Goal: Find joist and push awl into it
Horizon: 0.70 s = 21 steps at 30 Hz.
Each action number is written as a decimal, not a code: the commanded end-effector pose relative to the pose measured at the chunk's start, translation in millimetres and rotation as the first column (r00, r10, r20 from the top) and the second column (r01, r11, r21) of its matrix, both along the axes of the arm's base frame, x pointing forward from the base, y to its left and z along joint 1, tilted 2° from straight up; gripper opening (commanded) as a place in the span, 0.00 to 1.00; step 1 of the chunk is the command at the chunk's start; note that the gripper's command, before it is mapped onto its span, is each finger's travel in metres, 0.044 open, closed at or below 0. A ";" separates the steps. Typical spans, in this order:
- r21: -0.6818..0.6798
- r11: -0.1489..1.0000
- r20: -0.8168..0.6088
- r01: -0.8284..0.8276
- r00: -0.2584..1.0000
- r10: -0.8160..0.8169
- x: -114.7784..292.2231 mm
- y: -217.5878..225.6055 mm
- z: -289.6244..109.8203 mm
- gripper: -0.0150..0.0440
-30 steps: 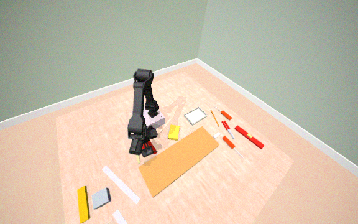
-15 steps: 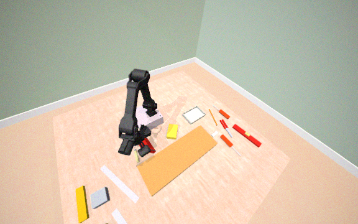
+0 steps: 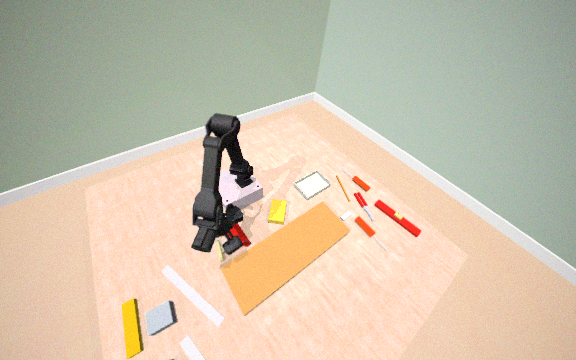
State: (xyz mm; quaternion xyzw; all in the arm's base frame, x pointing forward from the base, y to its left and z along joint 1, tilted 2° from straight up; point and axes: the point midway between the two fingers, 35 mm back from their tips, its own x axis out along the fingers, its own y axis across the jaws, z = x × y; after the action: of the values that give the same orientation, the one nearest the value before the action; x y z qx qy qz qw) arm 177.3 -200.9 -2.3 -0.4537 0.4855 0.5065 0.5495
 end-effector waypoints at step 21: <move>0.008 1.000 0.000 -0.005 1.000 0.005 -1.1 3.7 -32.6 0.97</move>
State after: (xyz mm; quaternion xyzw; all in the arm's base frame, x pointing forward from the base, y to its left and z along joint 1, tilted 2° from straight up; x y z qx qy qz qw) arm 176.2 -198.7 -33.1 -0.4528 0.4848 0.5082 0.5492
